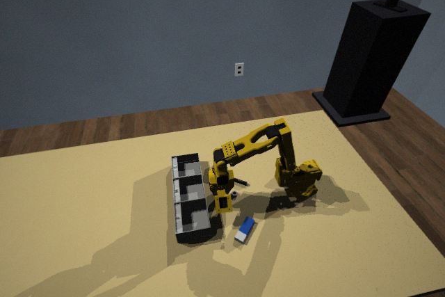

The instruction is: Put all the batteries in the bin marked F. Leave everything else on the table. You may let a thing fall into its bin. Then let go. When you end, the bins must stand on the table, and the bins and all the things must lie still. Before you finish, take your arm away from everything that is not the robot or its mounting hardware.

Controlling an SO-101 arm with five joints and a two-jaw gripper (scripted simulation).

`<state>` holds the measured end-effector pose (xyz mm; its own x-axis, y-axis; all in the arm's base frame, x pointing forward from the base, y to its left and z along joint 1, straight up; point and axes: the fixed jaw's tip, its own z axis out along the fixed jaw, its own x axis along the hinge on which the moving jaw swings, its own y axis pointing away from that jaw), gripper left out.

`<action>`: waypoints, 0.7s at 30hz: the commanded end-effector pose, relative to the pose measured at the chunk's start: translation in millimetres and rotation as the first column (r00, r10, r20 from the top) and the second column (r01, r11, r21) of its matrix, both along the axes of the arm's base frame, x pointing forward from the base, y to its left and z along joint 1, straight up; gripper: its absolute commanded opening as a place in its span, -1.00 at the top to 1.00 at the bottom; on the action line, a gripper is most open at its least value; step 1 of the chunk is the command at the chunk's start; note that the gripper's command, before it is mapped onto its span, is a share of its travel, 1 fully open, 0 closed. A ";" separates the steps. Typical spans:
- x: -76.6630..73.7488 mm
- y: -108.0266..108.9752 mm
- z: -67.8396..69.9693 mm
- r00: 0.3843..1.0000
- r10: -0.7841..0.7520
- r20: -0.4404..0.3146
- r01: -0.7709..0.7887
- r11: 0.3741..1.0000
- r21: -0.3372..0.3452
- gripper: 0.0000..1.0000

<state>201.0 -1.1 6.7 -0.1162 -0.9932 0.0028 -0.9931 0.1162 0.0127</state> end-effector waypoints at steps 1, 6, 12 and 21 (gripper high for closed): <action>5.8 -2.4 10.5 1.000 -0.002 0.030 0.002 1.000 0.001 1.00; 7.6 -2.6 23.8 1.000 -0.002 0.030 0.002 1.000 0.001 1.00; 8.3 -2.7 36.0 1.000 -0.002 0.030 0.002 1.000 0.001 1.00; 7.7 -2.8 51.5 1.000 -0.002 0.030 0.002 1.000 0.001 1.00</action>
